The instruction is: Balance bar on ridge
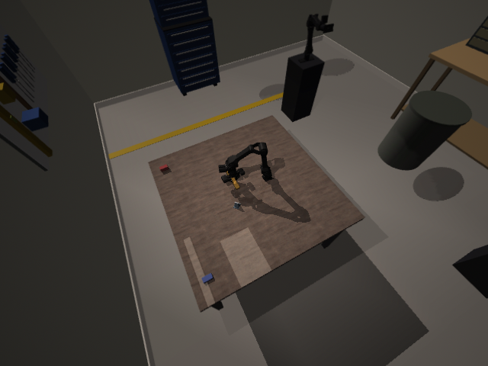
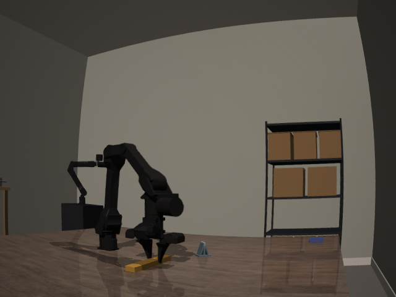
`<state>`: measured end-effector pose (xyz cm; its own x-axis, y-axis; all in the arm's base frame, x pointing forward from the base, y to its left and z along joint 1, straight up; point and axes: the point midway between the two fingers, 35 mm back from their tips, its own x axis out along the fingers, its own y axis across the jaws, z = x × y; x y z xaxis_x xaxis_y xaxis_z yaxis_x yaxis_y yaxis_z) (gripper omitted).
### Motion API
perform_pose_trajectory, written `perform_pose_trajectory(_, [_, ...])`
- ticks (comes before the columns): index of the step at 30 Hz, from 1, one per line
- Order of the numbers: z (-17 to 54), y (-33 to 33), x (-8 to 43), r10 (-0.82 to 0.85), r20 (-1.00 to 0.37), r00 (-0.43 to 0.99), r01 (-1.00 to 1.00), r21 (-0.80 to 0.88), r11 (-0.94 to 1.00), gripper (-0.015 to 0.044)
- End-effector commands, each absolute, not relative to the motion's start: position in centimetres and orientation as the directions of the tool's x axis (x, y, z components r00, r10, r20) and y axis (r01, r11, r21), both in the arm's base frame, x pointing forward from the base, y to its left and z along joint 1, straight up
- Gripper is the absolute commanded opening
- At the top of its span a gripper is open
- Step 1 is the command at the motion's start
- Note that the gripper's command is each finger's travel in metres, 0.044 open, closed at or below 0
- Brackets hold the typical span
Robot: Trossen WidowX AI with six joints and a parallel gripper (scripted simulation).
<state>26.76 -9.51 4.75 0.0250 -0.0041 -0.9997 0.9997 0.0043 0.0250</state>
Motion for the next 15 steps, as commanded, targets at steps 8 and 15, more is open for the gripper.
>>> perform_pose_trajectory(8, [6.4, -9.6, 27.0, -0.005, -1.0, 0.025, 1.0, 0.025, 0.005, 0.0])
perform_pose_trajectory(15, [8.1, -9.7, 27.1, -0.005, -1.0, 0.024, 1.0, 0.024, 0.006, 0.0])
